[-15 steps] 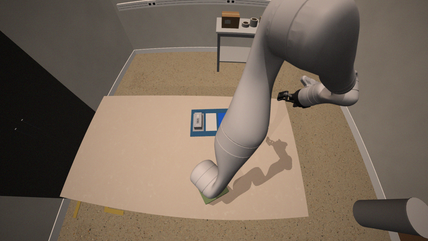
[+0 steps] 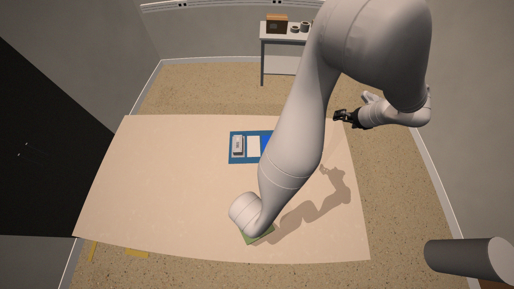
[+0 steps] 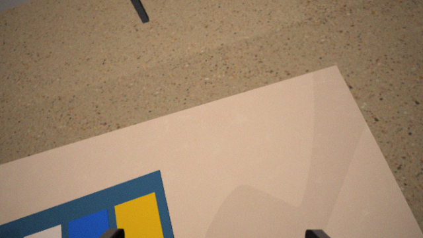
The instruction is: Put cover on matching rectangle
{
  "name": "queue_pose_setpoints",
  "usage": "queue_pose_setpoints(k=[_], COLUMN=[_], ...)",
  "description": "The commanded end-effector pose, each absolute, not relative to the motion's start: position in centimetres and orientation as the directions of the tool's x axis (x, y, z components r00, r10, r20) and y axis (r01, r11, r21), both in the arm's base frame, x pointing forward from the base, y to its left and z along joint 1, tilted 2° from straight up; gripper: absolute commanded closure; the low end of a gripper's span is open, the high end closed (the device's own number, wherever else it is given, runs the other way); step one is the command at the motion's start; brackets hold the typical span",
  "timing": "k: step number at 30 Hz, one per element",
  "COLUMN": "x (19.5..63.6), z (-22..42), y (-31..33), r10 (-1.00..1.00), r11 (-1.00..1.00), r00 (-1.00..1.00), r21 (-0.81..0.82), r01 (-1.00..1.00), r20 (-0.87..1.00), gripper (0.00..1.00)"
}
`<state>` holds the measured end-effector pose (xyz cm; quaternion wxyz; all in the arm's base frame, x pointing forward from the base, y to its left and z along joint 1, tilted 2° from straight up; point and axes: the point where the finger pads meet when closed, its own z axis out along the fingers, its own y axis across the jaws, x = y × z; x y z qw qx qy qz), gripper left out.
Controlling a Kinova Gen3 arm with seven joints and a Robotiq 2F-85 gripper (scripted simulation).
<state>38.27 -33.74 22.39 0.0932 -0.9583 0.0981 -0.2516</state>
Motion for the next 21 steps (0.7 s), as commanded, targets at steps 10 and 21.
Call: queue_pose_setpoints(k=[10,21], x=[39.1,43.6], z=[21.7,18.0], y=[-33.1,-28.1], r10=[-0.241,-0.223], r11=[-0.961,-0.958], r00=[0.858,0.894], r21=[-0.233,-0.255], r01=[-0.147,-0.128], r20=[0.453,0.389], gripper=[0.0,0.0])
